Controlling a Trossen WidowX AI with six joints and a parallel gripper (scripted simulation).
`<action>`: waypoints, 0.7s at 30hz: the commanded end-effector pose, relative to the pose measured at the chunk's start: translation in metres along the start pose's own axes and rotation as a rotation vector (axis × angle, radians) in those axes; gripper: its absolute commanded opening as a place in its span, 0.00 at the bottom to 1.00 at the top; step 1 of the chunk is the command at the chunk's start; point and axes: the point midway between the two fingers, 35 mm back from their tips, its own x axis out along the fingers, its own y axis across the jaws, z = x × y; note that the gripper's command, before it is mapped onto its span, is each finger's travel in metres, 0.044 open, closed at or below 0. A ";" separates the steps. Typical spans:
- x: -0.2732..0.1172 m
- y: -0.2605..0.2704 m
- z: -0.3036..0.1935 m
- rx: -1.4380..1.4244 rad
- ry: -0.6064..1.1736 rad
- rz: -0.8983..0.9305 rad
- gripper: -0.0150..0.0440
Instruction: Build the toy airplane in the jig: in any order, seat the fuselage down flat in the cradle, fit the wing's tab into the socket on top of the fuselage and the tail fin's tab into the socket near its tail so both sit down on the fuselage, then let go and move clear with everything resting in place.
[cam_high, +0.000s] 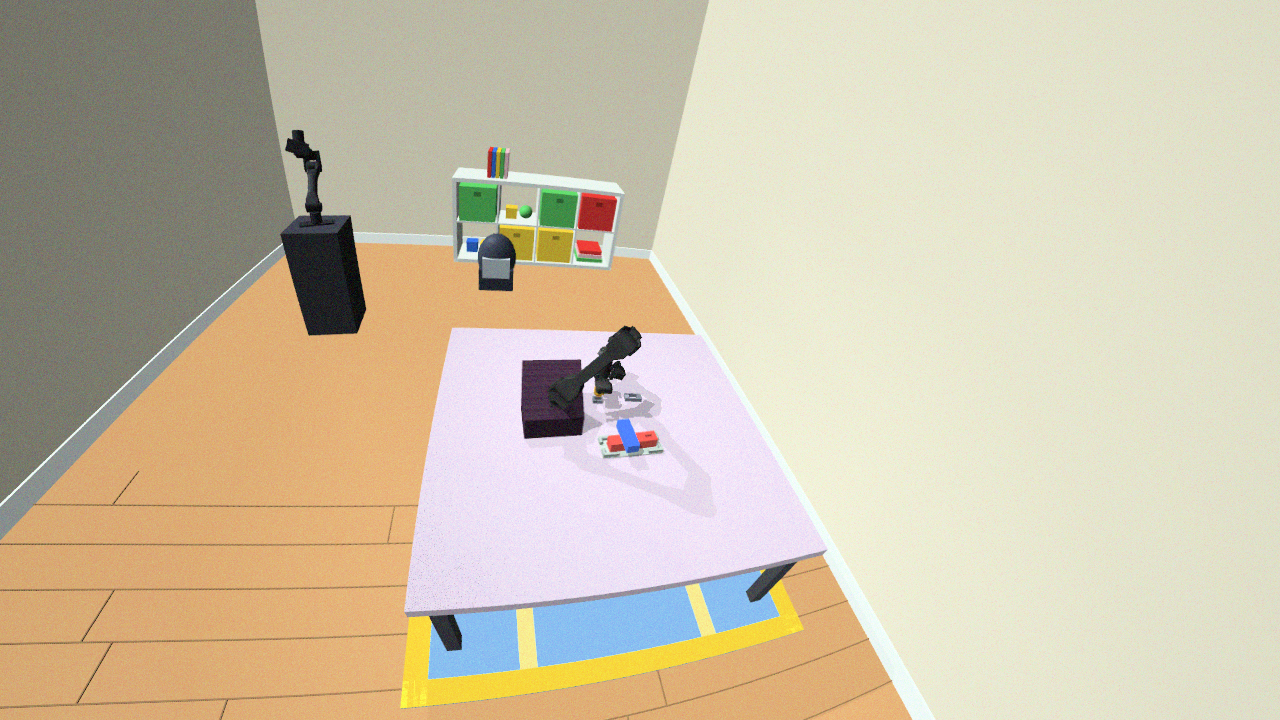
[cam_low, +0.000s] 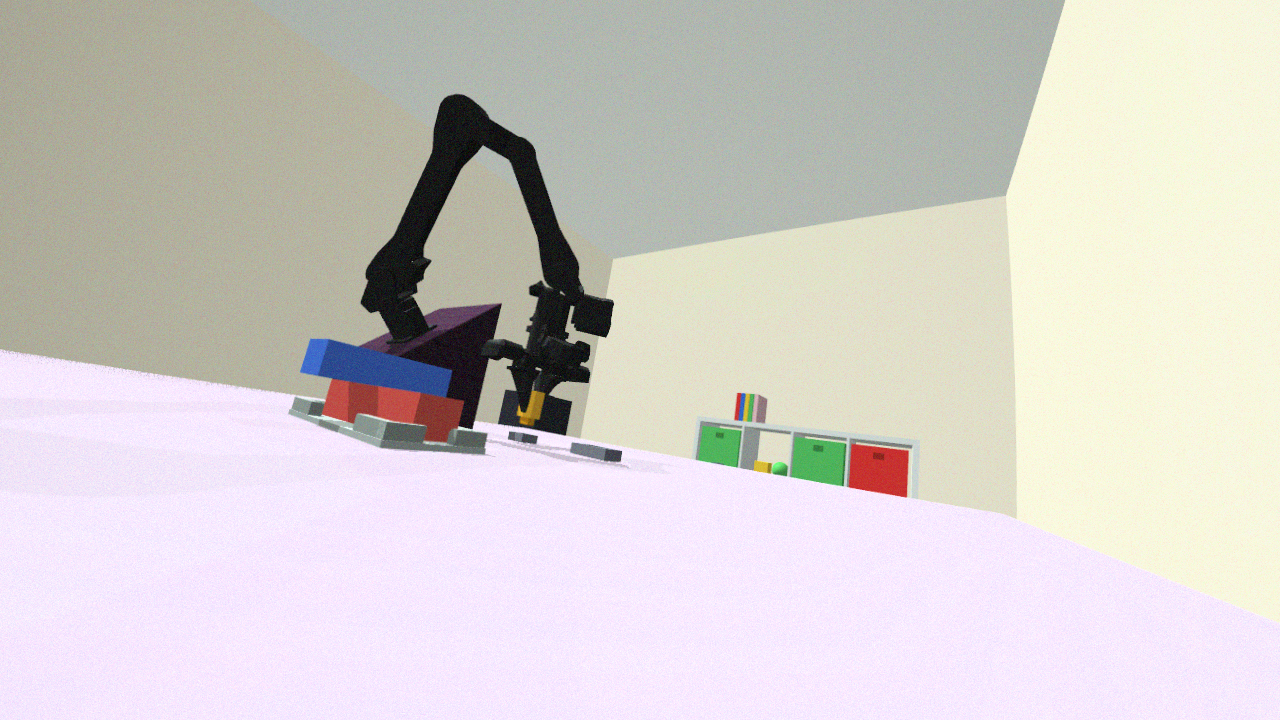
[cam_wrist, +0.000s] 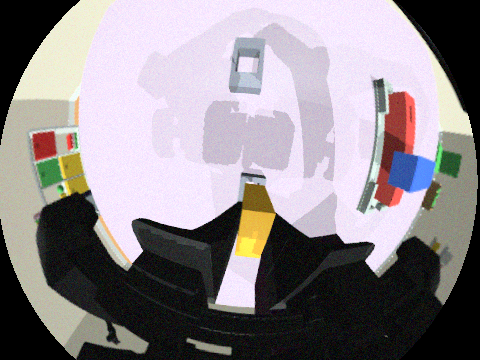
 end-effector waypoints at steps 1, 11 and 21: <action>-0.013 0.003 0.003 0.008 -0.006 0.012 0.25; -0.043 0.005 0.004 0.009 -0.009 0.017 0.25; -0.074 0.004 0.002 0.010 -0.012 0.019 0.25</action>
